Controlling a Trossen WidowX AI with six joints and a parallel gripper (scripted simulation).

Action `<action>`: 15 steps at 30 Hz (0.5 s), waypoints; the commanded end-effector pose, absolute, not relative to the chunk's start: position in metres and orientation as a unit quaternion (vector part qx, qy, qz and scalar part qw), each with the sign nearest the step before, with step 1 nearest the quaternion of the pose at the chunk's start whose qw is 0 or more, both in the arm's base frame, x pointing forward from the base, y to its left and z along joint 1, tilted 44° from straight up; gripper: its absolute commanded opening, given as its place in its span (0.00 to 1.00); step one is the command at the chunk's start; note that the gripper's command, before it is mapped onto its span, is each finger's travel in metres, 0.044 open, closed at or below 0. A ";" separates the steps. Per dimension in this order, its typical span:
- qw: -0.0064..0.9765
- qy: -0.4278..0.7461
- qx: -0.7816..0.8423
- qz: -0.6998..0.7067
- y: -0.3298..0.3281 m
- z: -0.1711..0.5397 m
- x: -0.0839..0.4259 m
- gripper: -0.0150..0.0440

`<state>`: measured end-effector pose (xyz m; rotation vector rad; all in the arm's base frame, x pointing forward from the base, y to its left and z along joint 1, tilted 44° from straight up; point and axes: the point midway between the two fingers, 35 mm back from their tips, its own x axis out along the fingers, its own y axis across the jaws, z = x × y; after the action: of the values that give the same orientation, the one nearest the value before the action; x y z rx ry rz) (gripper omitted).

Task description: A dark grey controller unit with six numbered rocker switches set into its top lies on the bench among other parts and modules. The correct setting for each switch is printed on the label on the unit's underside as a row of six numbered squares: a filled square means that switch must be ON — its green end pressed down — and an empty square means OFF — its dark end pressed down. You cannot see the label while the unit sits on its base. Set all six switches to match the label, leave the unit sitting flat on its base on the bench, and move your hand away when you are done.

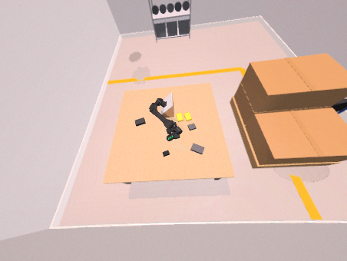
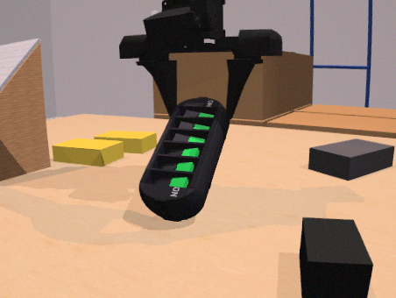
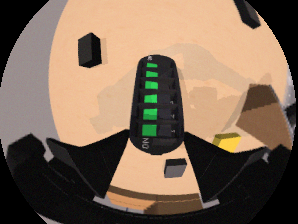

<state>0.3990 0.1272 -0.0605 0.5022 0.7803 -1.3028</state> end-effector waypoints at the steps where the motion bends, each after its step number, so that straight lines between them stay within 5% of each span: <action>1: 0.698 0.352 0.228 -0.581 0.127 -0.052 0.401 0.82; 15: 0.693 0.362 0.236 -0.578 0.123 -0.041 0.403 0.82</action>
<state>0.4008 0.1246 -0.0484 0.5246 0.8082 -1.2972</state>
